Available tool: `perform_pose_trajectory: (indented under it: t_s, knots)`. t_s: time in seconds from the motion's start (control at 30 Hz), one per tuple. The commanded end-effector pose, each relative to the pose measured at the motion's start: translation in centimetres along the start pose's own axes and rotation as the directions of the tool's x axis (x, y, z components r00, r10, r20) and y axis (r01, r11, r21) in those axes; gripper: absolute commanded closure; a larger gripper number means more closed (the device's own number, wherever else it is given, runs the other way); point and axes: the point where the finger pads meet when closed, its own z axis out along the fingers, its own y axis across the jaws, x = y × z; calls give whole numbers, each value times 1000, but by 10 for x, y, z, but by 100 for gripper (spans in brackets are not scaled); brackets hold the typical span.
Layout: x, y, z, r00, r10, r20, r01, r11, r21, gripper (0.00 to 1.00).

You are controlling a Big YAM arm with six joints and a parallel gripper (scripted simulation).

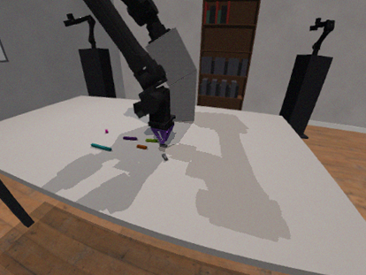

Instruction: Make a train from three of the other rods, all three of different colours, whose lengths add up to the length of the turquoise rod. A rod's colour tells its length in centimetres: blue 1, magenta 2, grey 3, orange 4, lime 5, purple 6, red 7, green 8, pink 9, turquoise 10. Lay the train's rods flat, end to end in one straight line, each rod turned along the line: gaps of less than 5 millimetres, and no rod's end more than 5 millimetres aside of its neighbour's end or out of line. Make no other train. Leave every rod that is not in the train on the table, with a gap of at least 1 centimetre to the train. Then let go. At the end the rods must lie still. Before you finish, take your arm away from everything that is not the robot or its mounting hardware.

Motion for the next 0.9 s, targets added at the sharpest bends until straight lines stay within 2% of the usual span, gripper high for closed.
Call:
perform_pose_trajectory:
  t_s: [0.0, 0.87]
  knots:
    - [-1, -7, 5, 1000, 14, 3, -14, 1000, 4, 77]
    - [8, -6, 1, 1000, -9, 0, 9, 1000, -2, 77]
